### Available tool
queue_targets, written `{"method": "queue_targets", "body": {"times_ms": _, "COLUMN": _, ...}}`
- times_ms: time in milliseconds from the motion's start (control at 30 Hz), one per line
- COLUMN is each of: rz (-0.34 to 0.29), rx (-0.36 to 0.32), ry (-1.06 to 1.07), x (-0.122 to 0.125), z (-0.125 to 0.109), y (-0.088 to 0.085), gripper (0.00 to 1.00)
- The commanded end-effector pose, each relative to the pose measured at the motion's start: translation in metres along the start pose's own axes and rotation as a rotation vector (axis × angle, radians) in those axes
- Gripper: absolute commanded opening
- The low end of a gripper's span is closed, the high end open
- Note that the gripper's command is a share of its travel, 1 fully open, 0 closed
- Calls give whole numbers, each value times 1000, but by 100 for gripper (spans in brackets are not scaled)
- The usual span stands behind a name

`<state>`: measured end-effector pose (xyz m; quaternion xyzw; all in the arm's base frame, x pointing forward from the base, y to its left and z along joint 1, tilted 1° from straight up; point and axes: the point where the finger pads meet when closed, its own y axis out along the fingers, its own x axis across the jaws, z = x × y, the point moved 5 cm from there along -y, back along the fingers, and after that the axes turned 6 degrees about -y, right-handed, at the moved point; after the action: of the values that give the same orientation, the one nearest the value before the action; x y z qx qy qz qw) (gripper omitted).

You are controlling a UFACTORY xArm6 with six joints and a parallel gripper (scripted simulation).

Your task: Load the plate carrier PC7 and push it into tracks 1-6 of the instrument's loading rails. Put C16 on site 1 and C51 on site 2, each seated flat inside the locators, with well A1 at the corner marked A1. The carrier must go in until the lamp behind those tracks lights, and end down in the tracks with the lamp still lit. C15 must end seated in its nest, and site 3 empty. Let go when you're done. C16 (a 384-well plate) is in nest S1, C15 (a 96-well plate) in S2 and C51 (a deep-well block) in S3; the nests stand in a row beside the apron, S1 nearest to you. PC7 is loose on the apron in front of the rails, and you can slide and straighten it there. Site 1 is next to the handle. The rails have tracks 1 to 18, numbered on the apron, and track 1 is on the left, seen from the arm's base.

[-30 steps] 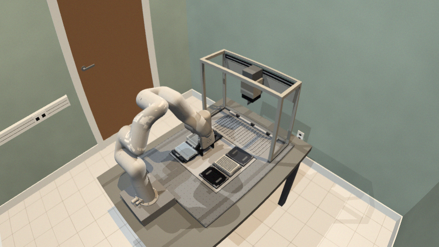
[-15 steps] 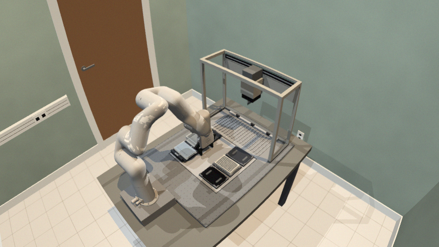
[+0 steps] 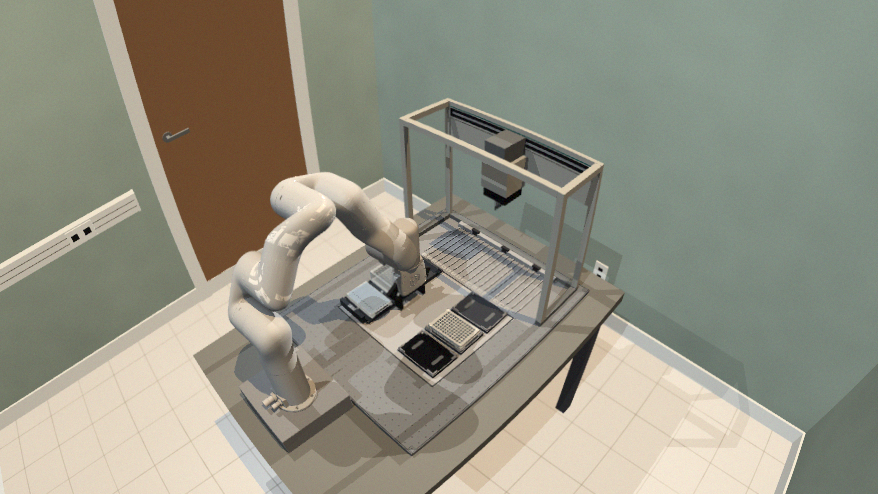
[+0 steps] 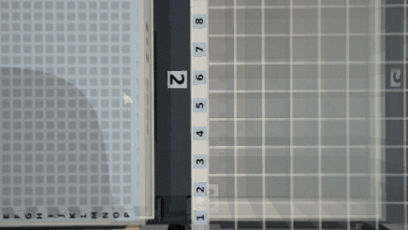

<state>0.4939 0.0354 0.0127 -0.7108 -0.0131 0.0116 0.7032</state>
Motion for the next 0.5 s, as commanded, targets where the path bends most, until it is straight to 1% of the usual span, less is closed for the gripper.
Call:
{"method": "queue_targets", "body": {"times_ms": 0, "rz": -4, "rx": 0, "ry": 0, "x": 1, "z": 1, "y": -1, "gripper": 100}}
{"method": "queue_targets", "body": {"times_ms": 467, "rz": -4, "rx": 0, "ry": 0, "x": 2, "z": 5, "y": -1, "gripper": 100}}
